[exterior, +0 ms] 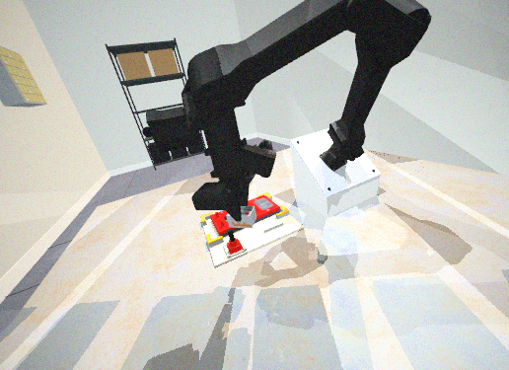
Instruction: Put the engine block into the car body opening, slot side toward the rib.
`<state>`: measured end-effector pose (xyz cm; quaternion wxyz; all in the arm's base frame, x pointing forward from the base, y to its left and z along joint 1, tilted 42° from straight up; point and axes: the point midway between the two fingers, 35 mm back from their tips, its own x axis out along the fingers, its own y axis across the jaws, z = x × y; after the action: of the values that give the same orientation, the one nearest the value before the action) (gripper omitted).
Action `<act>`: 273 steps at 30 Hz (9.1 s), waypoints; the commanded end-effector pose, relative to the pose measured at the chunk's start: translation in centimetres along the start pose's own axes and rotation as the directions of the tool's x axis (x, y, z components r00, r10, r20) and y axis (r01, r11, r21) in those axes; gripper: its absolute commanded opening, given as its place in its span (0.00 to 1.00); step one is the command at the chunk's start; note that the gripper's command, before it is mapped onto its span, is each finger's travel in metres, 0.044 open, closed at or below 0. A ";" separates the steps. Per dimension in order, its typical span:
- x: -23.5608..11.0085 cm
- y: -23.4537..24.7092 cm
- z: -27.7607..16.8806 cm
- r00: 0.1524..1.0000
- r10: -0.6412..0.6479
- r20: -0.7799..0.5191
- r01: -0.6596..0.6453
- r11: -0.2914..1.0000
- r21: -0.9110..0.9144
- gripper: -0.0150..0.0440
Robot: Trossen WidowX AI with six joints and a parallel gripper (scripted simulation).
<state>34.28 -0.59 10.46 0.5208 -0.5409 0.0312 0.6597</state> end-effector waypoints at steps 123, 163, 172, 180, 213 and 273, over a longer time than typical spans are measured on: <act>7.3 15.9 -11.4 1.000 -0.001 -0.004 0.002 -0.754 0.657 0.52; 7.3 15.8 -11.6 1.000 -0.001 -0.004 0.002 -0.779 0.627 0.52; 7.4 15.8 -11.6 1.000 -0.001 -0.004 0.002 -0.710 0.704 0.52; 7.6 15.8 -11.5 1.000 -0.001 -0.004 0.002 -0.755 0.655 0.52; 8.1 15.8 -11.5 1.000 -0.002 -0.004 0.002 -0.754 0.657 0.52; 9.0 15.8 -11.5 1.000 -0.002 -0.004 0.001 -0.756 0.655 0.52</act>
<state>31.81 -8.96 -9.24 0.6899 0.2965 0.6291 0.2010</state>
